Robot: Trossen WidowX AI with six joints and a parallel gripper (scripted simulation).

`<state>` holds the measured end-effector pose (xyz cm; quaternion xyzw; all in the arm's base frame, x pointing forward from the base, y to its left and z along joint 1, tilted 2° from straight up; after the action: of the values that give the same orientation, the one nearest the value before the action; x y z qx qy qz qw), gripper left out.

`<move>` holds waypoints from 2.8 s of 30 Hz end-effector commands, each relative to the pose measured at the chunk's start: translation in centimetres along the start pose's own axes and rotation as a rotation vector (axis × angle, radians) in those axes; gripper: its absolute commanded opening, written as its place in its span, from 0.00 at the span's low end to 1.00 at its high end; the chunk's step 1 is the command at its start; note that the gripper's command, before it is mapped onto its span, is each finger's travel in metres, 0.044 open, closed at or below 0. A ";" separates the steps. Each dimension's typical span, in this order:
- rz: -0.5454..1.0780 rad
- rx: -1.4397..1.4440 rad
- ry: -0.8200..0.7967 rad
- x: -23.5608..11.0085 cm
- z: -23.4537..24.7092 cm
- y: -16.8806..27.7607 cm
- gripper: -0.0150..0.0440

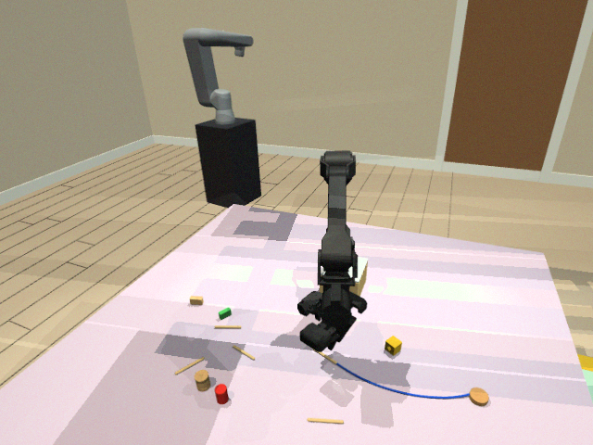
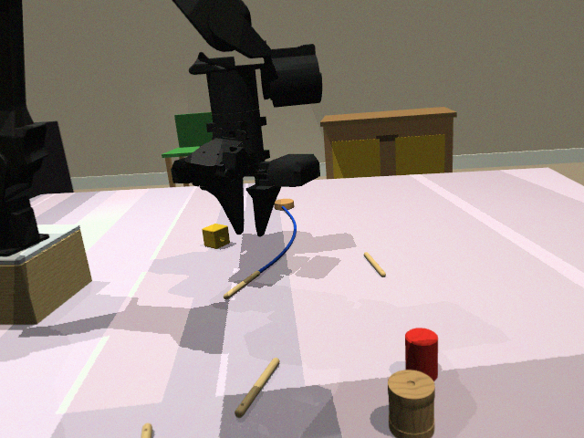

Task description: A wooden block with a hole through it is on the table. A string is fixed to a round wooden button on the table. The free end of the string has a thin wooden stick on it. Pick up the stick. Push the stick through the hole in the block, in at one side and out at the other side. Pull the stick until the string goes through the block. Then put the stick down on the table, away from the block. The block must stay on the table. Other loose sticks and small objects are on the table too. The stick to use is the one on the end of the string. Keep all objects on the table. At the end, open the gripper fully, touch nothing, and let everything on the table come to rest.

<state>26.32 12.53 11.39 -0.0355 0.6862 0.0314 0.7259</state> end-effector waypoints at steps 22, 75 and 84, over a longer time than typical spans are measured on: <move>0.003 0.007 0.004 2.4 0.1 0.1 0.46; 0.000 0.006 -0.001 5.7 0.1 0.0 0.25; 0.000 0.006 -0.001 4.6 0.2 0.1 0.25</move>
<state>26.58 12.52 6.25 -0.0344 0.6885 0.0285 0.7239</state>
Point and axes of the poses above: the point midway between the two fingers, 35 mm back from their tips, its own x axis out along the fingers, its own z axis across the jaws, y = z × x, the point moved 9 cm from there along -x, back along the fingers, and after that the axes turned 15 degrees about -x, right-handed, at the moved point
